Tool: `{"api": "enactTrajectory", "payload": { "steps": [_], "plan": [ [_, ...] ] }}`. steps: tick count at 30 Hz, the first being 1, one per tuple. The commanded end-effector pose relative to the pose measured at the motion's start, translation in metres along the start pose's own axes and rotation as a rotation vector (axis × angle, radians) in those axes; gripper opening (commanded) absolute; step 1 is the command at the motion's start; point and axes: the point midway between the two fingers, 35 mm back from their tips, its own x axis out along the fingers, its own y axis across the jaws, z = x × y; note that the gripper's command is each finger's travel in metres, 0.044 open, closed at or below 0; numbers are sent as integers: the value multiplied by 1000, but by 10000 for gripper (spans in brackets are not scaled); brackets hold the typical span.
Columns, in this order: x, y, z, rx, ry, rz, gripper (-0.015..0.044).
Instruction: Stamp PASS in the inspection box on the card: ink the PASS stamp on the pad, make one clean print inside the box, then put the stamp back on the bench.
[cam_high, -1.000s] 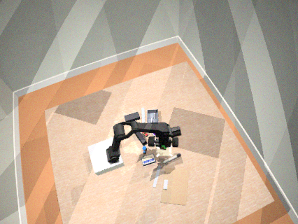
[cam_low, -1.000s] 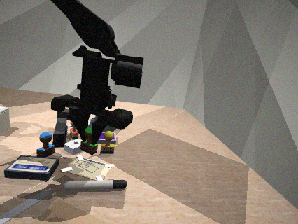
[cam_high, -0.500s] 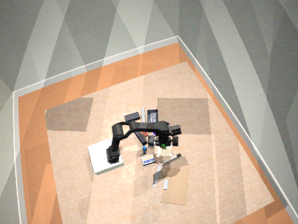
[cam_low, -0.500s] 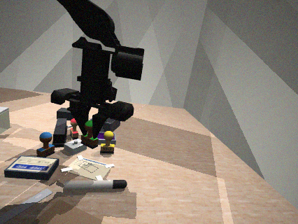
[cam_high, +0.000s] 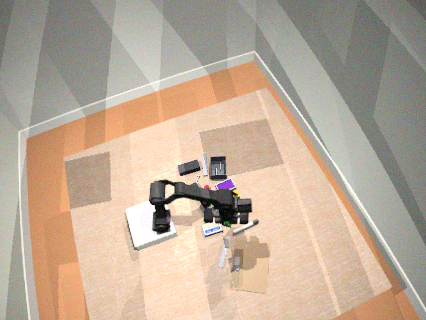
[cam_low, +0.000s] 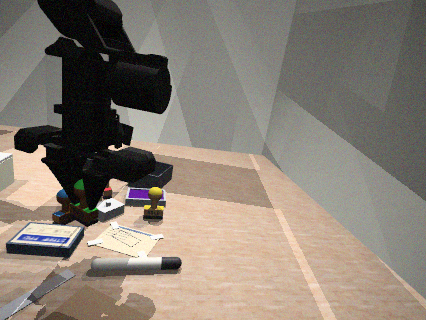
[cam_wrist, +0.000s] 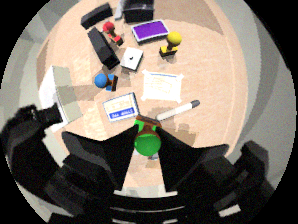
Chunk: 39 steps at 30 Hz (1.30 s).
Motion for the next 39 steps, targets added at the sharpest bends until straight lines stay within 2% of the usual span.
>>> {"api": "enactTrajectory", "payload": {
  "steps": [1,9,39],
  "plan": [
    [-2,13,-21,-3,-2,-11,0],
    [1,40,-54,-1,1,-9,0],
    [43,38,-55,-1,1,-9,0]
  ]
}}
